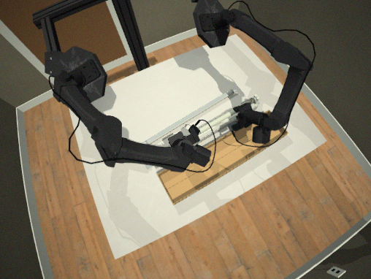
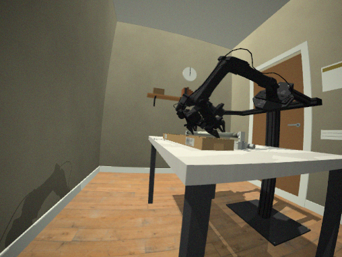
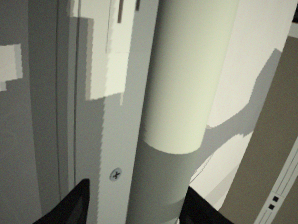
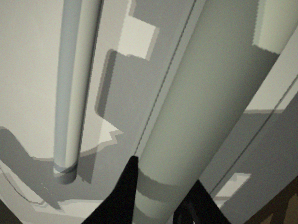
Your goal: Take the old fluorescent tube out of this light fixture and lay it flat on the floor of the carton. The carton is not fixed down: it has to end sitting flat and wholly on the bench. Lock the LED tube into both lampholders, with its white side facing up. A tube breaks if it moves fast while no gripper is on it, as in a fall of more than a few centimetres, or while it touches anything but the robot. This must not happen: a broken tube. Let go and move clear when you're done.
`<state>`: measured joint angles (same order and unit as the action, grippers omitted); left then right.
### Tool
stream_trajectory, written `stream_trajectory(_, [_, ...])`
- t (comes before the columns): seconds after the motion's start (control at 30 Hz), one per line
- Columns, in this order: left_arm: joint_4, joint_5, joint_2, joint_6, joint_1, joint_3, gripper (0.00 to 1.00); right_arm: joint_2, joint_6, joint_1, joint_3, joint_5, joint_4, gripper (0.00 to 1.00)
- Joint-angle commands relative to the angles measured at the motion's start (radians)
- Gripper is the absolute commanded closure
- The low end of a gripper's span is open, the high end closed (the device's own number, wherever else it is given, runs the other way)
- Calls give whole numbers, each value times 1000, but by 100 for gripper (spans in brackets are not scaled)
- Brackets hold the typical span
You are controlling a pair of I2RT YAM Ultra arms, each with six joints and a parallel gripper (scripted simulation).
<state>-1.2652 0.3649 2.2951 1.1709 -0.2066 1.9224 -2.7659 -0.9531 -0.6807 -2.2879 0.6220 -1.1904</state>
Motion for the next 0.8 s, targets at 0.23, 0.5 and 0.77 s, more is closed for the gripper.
stream_trajectory(0.23, [11, -18, -14, 11, -18, 25, 51, -15, 12, -10, -32, 12, 45, 89])
stream_trajectory(0.5, [11, -18, -14, 11, -18, 25, 51, -18, 10, -14, -29, -2, 38, 51])
stream_trajectory(0.77, [11, -18, -14, 11, -18, 25, 51, -18, 7, -14, -36, -2, 33, 51])
